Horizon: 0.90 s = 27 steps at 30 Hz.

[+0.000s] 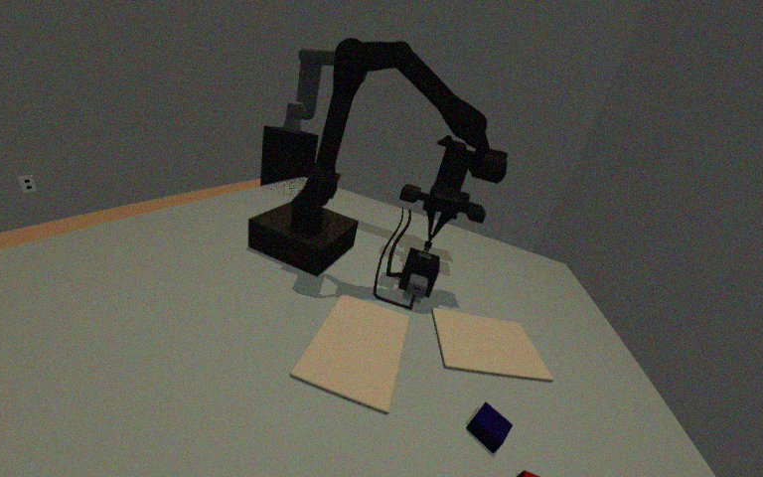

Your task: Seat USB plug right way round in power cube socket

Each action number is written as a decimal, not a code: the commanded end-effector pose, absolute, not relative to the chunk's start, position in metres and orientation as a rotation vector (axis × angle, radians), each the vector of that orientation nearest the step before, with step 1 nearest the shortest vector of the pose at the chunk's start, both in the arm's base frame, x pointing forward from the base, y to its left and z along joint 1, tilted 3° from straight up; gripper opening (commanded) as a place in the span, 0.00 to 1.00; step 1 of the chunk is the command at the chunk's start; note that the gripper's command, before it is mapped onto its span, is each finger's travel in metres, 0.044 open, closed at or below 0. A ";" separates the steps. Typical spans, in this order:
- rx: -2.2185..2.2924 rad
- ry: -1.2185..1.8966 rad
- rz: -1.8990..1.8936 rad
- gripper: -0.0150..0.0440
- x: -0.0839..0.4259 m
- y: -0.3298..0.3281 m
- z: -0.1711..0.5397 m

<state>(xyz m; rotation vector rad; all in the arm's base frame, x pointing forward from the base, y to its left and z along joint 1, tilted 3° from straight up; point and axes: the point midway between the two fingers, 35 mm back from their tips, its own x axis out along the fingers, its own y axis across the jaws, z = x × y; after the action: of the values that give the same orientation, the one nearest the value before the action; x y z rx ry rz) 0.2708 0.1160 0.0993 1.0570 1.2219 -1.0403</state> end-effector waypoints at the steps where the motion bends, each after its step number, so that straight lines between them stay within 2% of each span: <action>1: 1.062 1.219 -1.044 0.25 0.271 0.116 0.099; 27: 1.064 1.218 -1.045 0.25 0.271 0.117 0.095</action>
<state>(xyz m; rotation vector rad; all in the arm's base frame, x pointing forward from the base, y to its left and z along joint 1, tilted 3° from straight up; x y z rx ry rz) 0.2707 0.1164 0.0960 1.0591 1.2208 -1.0422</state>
